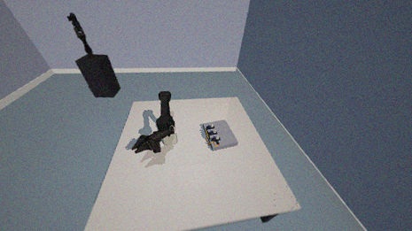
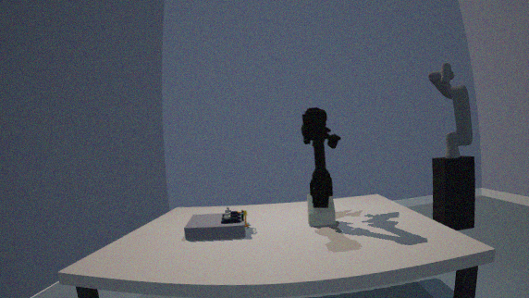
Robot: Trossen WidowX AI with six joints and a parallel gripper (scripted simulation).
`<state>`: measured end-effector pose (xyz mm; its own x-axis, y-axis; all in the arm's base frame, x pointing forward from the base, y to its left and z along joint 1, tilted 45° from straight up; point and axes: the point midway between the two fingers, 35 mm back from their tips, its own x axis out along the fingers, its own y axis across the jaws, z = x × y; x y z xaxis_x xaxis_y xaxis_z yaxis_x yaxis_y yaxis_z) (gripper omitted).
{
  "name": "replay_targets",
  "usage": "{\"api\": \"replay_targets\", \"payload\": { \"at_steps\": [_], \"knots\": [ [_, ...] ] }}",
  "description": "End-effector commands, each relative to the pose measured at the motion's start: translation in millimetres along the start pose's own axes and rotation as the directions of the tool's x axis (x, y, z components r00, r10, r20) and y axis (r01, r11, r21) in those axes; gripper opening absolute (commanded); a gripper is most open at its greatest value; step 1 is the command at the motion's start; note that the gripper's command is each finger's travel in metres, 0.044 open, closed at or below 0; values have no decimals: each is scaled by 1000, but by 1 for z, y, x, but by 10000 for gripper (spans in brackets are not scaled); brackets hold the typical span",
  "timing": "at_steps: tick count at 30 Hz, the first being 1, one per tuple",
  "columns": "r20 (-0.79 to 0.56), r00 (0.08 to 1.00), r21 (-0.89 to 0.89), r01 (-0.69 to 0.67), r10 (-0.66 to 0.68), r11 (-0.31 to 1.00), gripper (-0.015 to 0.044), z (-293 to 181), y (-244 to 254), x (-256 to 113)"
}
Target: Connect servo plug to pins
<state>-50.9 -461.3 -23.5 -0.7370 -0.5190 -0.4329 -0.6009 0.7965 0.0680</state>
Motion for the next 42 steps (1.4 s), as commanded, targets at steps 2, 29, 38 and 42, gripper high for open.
{"api": "replay_targets", "payload": {
  "at_steps": [2, 29, 38, 42],
  "knots": [
    [0, 1000, 4, 4, -4, 1000, 347, 0, -1, -1],
    [23, 942, 360, 305, -335, 882, 115, -21, -65, -107],
    [36, 885, 499, 386, -464, 776, 115, -26, -83, -154],
    [42, 854, 557, 411, -519, 722, 115, -29, -89, -177]
  ]
}}
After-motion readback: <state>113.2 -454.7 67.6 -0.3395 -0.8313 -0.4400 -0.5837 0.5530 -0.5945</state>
